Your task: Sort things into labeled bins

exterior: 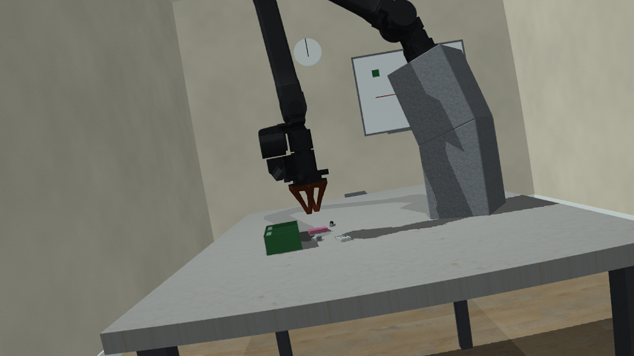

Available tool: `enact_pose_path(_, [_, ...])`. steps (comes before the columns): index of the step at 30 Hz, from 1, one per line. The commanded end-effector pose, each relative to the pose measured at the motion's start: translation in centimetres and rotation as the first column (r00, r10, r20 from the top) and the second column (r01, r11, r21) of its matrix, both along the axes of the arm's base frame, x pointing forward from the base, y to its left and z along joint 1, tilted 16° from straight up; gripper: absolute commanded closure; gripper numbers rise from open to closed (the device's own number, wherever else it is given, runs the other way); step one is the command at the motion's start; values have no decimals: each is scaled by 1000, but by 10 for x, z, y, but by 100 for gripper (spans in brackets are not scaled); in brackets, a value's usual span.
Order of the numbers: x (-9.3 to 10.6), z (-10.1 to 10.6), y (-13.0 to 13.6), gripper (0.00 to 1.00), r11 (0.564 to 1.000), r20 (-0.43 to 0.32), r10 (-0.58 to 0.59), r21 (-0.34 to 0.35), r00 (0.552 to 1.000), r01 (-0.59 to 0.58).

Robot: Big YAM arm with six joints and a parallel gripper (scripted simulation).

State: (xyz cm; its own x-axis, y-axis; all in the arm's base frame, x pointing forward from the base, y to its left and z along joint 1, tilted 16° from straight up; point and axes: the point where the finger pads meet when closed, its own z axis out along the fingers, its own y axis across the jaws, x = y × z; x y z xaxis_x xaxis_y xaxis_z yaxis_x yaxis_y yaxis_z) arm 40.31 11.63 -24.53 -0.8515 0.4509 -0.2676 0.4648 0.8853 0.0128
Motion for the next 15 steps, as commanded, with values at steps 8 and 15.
enact_pose_path(8, [8,7,-7,71,942,-41,323,-77,946,-325])
enact_pose_path(15, [8,7,-7,71,858,-83,494,-114,865,-501])
